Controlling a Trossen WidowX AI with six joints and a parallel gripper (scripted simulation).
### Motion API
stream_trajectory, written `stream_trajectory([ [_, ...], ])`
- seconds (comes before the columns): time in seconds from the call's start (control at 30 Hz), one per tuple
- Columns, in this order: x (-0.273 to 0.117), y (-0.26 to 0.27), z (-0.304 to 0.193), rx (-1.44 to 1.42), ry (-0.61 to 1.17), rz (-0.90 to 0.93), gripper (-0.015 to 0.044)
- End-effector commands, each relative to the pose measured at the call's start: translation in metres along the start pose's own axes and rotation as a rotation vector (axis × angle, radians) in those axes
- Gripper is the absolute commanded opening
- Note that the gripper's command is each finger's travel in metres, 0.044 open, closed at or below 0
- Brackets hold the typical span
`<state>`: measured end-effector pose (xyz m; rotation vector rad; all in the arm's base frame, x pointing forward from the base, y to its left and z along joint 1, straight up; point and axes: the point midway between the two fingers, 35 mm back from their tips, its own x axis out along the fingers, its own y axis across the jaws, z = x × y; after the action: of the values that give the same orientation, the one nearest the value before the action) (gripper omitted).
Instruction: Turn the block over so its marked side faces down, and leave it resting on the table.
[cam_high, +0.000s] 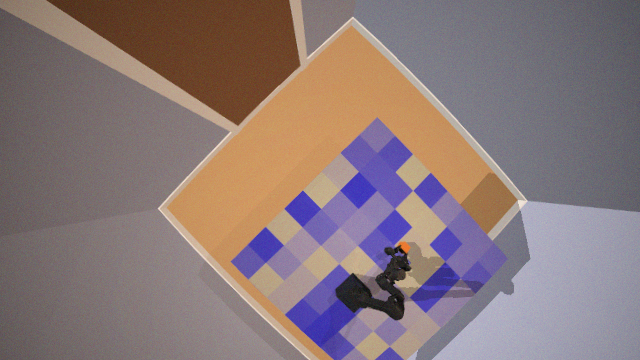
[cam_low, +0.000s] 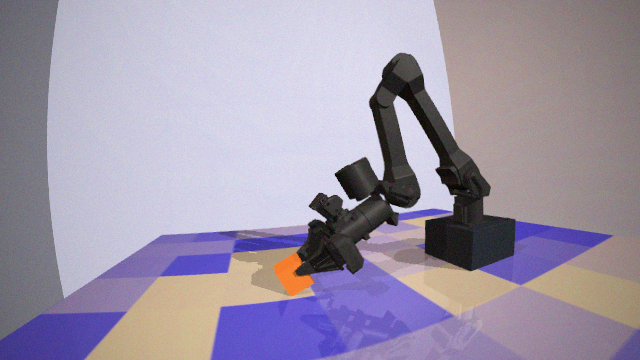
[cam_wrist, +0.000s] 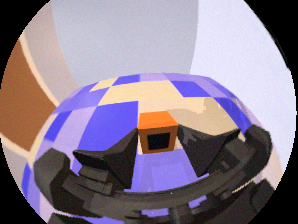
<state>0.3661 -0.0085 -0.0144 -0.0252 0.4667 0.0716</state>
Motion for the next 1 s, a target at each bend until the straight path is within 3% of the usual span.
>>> stream_trajectory([
  [0.0,-0.0001,0.0006,-0.0002,0.004,0.0,0.004,0.0394],
  [0.07,-0.0001,0.0006,-0.0002,0.004,0.0,0.004,0.044],
  [0.97,-0.0001,0.0006,-0.0002,0.004,0.0,0.004,0.044],
])
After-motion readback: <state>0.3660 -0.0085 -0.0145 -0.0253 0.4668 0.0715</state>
